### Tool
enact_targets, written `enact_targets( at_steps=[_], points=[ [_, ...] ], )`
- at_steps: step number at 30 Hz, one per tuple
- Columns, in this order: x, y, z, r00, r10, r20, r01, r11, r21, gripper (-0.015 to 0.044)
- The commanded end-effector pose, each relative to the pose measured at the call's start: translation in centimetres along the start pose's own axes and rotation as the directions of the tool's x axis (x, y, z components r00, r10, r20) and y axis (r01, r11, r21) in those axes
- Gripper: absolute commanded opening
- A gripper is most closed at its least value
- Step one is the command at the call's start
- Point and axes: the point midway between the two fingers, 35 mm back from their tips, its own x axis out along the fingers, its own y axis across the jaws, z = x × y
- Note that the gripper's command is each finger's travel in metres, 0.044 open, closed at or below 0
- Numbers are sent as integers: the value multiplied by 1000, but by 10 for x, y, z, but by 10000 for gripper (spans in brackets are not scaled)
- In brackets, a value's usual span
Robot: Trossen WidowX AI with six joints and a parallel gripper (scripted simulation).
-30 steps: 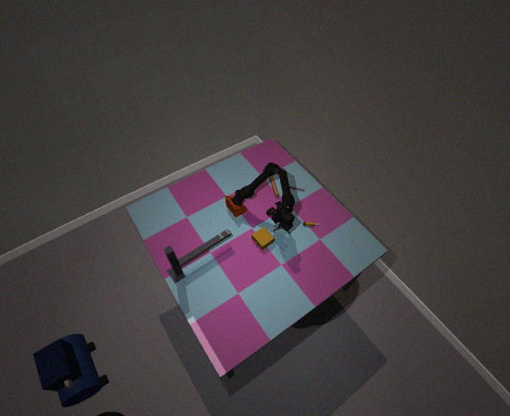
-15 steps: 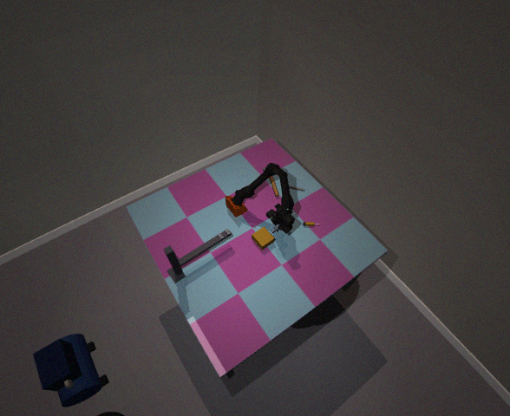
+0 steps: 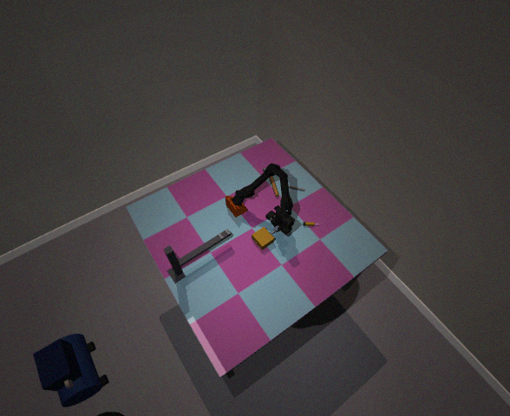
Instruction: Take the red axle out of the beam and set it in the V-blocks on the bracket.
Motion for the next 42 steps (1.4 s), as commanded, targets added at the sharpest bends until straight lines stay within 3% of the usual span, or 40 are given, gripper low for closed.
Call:
enact_targets(
  at_steps=[1, 42],
  points=[
    [1, 0, -3, 1000, -3, 3, 3, 1000, 9, 0],
    [1, 5, -49, 1000, -2, 1, 2, 1000, 9, 0]
  ],
)
